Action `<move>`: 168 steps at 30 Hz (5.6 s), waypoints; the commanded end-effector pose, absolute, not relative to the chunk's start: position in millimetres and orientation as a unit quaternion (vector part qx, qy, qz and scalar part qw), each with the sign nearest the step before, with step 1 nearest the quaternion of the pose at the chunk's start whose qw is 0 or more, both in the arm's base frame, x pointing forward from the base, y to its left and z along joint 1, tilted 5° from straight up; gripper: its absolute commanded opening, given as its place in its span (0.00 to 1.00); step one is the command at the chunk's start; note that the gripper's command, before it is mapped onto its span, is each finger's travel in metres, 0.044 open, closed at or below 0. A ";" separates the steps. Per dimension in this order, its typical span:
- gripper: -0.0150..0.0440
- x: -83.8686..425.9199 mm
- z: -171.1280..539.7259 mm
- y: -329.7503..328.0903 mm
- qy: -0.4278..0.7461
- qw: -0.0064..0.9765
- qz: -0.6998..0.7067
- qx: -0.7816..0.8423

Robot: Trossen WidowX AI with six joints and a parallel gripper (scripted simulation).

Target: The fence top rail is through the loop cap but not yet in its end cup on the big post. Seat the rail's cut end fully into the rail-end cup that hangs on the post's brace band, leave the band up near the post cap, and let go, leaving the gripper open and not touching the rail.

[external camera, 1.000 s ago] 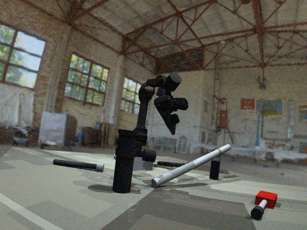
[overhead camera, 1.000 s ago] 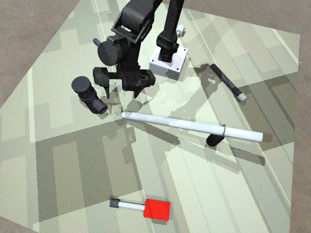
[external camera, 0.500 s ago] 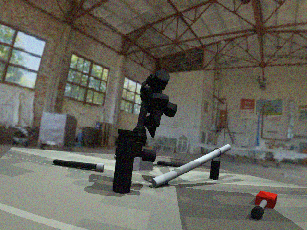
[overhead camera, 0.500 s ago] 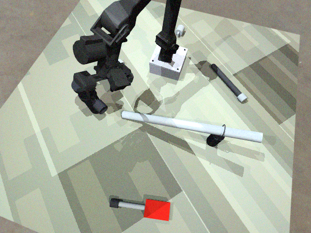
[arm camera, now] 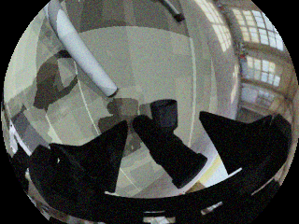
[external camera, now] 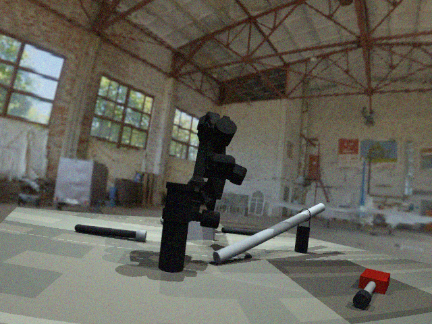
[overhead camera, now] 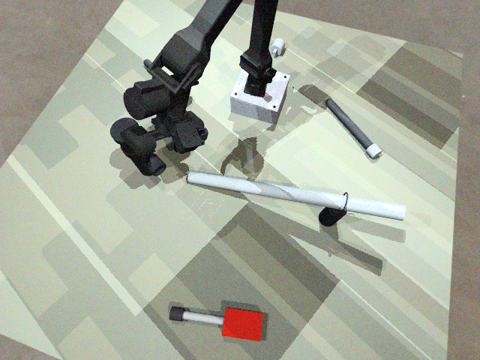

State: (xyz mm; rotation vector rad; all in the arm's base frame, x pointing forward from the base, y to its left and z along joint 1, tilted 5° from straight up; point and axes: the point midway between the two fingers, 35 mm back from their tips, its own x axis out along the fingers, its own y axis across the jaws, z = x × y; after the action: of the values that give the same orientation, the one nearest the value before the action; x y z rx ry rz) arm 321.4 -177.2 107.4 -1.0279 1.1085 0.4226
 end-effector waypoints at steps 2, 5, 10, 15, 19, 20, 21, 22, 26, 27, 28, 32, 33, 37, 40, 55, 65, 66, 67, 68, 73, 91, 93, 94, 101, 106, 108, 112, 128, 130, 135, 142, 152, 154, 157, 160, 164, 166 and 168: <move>1.00 325.1 105.8 -179.4 0.496 0.708 0.184 -0.468; 1.00 327.6 101.9 -180.6 0.495 0.708 0.184 -0.468; 1.00 331.6 95.1 -182.6 0.495 0.708 0.183 -0.468; 1.00 335.5 88.1 -184.4 0.495 0.708 0.183 -0.468; 1.00 338.5 82.5 -185.8 0.495 0.708 0.183 -0.469; 1.00 339.2 81.1 -186.1 0.495 0.708 0.183 -0.469; 1.00 340.0 79.7 -186.5 0.495 0.708 0.183 -0.469; 1.00 340.7 78.3 -186.8 0.495 0.708 0.183 -0.469; 1.00 343.5 72.5 -188.1 0.495 0.708 0.183 -0.469; 1.00 344.2 71.1 -188.4 0.495 0.708 0.183 -0.469; 1.00 344.9 69.7 -188.7 0.495 0.708 0.183 -0.469; 1.00 347.5 63.9 -189.9 0.495 0.708 0.183 -0.469; 1.00 348.1 62.4 -190.2 0.495 0.708 0.183 -0.469; 1.00 350.7 56.5 -191.3 0.495 0.708 0.183 -0.469; 1.00 352.5 52.0 -192.0 0.495 0.708 0.183 -0.469; 0.47 353.9 48.4 -192.6 0.495 0.708 0.183 -0.469; 0.25 348.8 48.3 -189.8 0.478 0.703 0.204 -0.485; 0.25 348.4 48.3 -189.6 0.477 0.702 0.206 -0.486; 0.25 348.1 48.3 -189.4 0.476 0.702 0.207 -0.487; 0.25 347.4 48.3 -189.1 0.474 0.701 0.210 -0.489; 0.25 342.7 48.2 -186.8 0.459 0.696 0.228 -0.503; 0.25 329.8 47.9 -182.4 0.419 0.678 0.275 -0.538; 0.25 327.8 47.8 -181.9 0.412 0.675 0.283 -0.543; 0.25 326.6 47.8 -181.6 0.409 0.673 0.287 -0.546; 0.25 321.8 47.7 -180.7 0.393 0.666 0.303 -0.557; 0.25 318.3 47.6 -180.0 0.382 0.660 0.315 -0.565; 0.25 317.4 47.6 -180.0 0.379 0.658 0.318 -0.567; 0.25 313.2 47.4 -179.5 0.365 0.651 0.332 -0.576; 0.25 313.0 47.5 -179.5 0.365 0.651 0.333 -0.577; 0.25 313.5 47.5 -179.5 0.366 0.652 0.331 -0.576; 0.25 313.0 47.2 -178.8 0.363 0.650 0.334 -0.578; 0.25 313.0 47.2 -178.8 0.363 0.650 0.334 -0.578; 0.65 313.0 47.2 -178.8 0.363 0.650 0.334 -0.578; 0.74 313.4 49.1 -177.3 0.363 0.650 0.334 -0.578; 0.88 314.5 56.4 -171.2 0.363 0.650 0.335 -0.578; 1.00 315.7 67.8 -161.4 0.362 0.650 0.335 -0.578; 1.00 316.2 84.1 -146.9 0.361 0.650 0.336 -0.578; 1.00 316.0 89.3 -142.1 0.361 0.650 0.336 -0.578; 1.00 315.9 89.9 -141.5 0.361 0.650 0.336 -0.578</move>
State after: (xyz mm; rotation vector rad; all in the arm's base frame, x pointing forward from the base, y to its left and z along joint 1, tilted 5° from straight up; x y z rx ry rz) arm 316.6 -145.1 84.1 -1.3157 0.8116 0.7681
